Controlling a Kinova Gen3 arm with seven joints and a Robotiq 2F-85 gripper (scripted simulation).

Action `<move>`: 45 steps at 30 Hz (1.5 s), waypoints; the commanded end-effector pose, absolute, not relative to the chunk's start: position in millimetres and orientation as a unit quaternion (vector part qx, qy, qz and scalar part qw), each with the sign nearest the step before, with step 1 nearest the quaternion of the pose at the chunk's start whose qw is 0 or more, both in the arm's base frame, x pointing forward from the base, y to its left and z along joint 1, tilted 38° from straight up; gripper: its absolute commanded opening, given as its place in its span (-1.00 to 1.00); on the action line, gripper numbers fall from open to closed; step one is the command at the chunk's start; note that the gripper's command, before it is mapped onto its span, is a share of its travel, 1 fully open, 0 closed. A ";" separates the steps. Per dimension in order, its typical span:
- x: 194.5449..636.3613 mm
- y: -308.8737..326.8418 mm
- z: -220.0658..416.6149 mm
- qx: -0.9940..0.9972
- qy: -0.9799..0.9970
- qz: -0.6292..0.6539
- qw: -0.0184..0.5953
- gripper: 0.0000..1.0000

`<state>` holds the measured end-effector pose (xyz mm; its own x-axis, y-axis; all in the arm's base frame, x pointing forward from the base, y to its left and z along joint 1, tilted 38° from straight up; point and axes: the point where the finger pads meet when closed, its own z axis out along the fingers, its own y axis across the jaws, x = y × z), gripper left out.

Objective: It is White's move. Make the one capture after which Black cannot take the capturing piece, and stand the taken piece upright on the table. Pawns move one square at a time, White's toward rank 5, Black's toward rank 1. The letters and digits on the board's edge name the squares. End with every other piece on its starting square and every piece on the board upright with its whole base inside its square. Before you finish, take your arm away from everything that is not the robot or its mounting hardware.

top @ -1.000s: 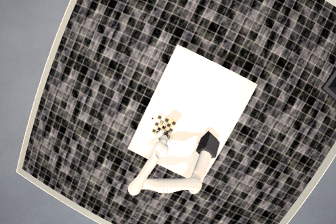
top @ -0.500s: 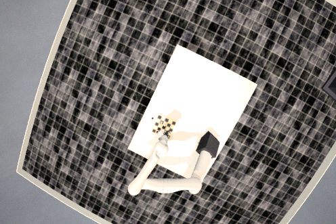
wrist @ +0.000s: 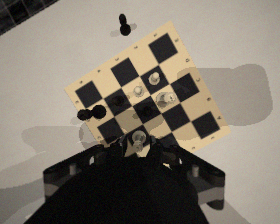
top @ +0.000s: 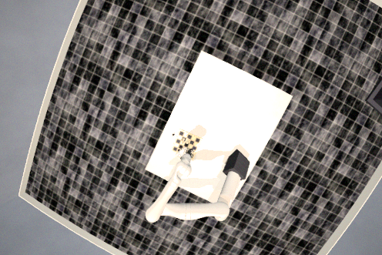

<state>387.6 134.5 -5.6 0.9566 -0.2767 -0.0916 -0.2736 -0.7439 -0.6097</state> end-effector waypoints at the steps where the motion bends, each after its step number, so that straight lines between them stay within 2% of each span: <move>1: 388.1 134.1 -5.2 -0.934 0.148 -0.003 0.326 -1.00; 36: 388.0 133.6 -4.6 -0.934 0.148 -0.003 0.326 -1.00; 45: 385.0 116.0 18.3 -0.934 0.148 -0.003 0.326 -1.00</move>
